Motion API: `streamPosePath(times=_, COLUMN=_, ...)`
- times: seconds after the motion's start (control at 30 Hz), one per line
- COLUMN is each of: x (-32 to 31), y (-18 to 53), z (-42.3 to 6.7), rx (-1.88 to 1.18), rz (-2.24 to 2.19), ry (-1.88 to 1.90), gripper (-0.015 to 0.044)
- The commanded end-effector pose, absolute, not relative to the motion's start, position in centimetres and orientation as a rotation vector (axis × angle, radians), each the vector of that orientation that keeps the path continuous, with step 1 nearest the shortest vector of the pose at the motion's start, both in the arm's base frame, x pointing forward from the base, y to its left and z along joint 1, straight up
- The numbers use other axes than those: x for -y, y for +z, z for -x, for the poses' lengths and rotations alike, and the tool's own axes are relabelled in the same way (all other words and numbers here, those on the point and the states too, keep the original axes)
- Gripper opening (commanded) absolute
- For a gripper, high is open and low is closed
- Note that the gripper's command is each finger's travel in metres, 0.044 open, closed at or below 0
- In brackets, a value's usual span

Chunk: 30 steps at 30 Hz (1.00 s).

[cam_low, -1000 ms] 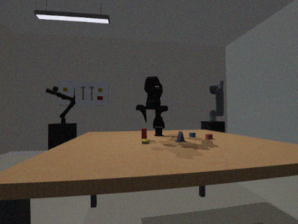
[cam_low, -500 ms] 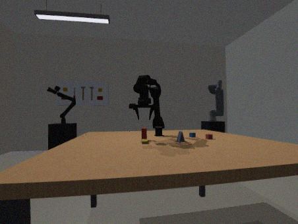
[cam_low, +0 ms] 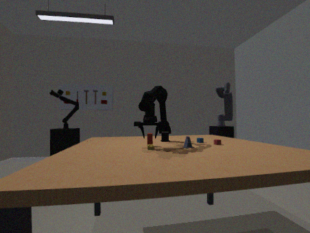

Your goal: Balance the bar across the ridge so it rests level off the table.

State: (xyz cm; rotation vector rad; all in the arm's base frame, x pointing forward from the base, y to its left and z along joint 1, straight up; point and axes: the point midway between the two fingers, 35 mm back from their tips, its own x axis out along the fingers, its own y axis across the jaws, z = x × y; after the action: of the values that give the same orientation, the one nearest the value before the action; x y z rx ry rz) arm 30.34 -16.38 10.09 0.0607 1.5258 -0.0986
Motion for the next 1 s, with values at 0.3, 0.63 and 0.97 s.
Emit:
streamPosePath(times=0.3, x=16.1, y=7.2, z=-30.0, rx=-1.539, rz=-0.065, ry=-0.087, gripper=0.0315)
streamPosePath(times=0.63, x=16.2, y=5.6, z=-30.0, rx=-1.540, rz=-0.065, ry=-0.087, gripper=0.0315)
streamPosePath(times=0.97, x=16.2, y=5.0, z=-30.0, rx=-1.540, rz=-0.065, ry=-0.087, gripper=0.0315)
